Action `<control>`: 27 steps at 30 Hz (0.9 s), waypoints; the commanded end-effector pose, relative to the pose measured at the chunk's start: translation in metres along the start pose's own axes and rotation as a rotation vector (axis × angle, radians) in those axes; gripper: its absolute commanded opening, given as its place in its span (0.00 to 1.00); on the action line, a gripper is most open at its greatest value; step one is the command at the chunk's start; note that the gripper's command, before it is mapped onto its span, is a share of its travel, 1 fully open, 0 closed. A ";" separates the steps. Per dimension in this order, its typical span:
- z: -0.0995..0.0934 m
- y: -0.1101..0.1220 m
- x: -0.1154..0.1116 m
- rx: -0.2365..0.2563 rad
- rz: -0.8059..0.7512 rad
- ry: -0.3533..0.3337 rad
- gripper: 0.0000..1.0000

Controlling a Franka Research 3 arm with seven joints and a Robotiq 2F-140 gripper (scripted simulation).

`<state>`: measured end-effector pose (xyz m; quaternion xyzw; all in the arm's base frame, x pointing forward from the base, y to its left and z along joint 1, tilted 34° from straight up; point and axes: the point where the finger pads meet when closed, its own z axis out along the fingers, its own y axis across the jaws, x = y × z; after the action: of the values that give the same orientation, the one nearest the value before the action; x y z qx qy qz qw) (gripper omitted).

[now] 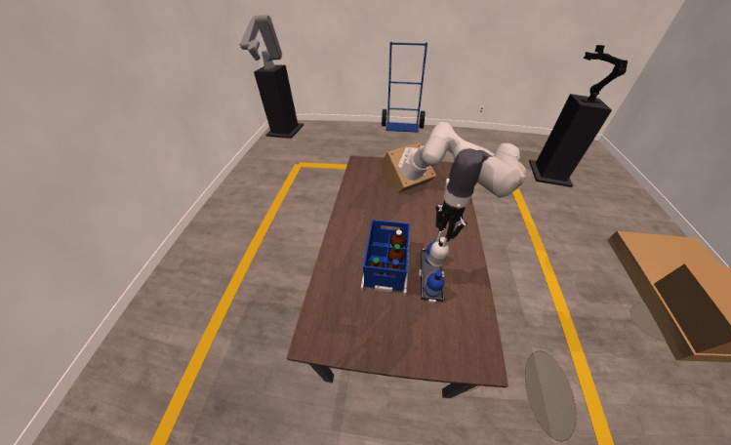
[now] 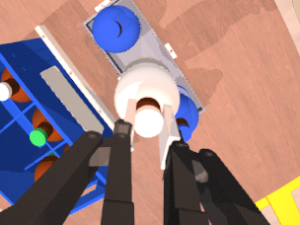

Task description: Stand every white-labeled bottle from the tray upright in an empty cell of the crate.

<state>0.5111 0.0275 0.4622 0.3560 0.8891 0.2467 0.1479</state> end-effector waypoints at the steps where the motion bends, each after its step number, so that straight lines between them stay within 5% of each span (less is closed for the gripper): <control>1: -0.004 0.000 -0.001 -0.002 -0.003 -0.004 0.00; 27: -0.015 0.000 -0.001 -0.002 -0.003 -0.004 0.00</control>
<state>0.5076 0.0246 0.4700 0.3558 0.8890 0.2468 0.1486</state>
